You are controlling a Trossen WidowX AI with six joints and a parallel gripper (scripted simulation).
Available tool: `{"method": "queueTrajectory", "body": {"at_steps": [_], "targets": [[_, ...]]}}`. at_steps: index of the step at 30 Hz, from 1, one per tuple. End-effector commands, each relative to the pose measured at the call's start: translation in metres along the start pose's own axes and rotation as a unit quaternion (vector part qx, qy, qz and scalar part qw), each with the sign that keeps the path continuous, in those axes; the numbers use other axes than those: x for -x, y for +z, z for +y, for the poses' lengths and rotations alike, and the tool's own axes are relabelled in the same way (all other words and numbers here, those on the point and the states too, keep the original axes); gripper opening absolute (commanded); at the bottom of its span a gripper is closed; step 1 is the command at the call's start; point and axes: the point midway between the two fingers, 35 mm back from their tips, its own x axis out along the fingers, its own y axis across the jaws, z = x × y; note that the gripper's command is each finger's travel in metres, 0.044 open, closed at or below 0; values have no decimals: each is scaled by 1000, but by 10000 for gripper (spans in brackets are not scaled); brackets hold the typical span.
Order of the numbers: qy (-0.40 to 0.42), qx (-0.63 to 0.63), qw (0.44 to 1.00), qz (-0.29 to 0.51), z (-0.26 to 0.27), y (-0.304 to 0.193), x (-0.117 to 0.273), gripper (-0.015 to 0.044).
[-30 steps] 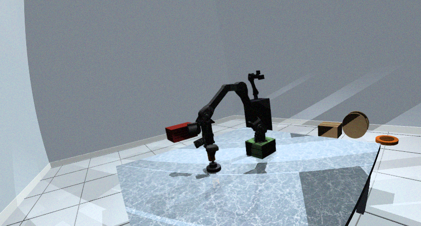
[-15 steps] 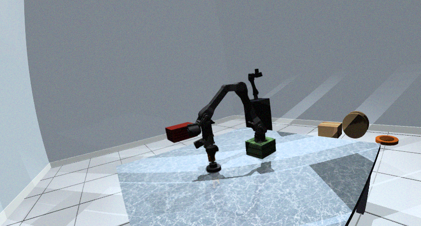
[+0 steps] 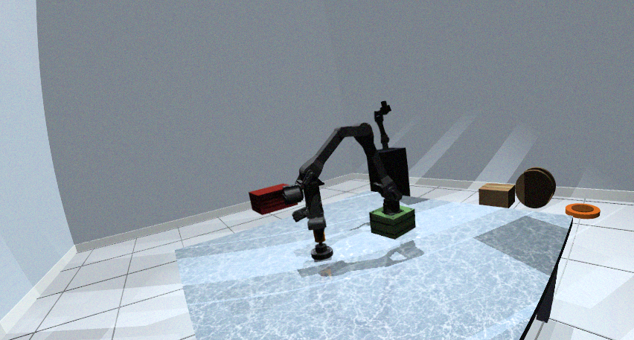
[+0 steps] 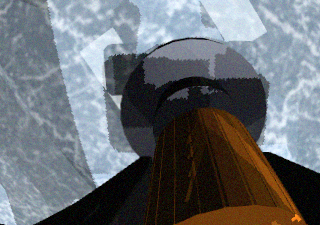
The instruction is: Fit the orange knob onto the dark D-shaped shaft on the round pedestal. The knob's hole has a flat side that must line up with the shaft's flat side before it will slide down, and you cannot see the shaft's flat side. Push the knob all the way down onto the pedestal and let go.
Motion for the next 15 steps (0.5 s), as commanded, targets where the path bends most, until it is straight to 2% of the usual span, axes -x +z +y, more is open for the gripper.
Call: {"method": "queueTrajectory", "body": {"at_steps": [1,15], "targets": [[2,-26,1000,-3,1,2,2,0],[2,-26,1000,-3,1,4,-2,0]]}}
